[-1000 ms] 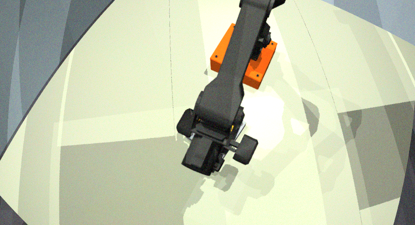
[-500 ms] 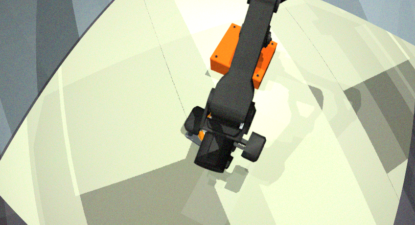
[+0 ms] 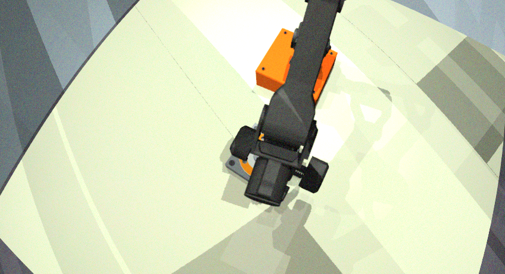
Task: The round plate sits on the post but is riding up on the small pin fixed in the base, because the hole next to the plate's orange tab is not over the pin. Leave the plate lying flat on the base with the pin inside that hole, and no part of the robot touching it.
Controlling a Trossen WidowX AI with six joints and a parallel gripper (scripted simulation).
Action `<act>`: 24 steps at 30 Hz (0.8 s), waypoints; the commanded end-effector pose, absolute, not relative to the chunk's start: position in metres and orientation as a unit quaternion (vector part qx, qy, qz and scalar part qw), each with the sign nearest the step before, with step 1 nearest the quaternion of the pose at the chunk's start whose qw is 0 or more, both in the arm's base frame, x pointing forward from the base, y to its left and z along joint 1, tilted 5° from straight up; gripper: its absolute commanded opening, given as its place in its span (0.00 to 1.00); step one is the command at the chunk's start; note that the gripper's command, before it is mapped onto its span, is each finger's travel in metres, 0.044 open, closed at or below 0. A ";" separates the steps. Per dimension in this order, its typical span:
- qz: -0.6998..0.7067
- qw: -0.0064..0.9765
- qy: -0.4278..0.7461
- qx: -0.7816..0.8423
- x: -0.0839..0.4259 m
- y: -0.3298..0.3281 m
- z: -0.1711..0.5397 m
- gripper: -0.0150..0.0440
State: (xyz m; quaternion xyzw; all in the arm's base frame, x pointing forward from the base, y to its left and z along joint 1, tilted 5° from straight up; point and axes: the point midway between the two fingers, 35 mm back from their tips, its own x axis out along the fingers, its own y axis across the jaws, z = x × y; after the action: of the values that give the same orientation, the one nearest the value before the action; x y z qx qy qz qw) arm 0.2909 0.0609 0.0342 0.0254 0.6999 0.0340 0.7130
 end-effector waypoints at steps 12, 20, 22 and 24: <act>0.034 0.714 0.699 0.026 0.289 0.058 0.074 0.25; 0.034 0.714 0.699 0.026 0.289 0.058 0.074 0.25; 0.034 0.714 0.699 0.026 0.289 0.058 0.074 0.25; 0.034 0.714 0.699 0.026 0.289 0.058 0.074 0.25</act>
State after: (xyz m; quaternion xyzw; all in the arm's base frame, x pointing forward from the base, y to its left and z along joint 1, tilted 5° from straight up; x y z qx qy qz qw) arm 0.2879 0.0581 0.0741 0.0255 0.6998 0.0337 0.7131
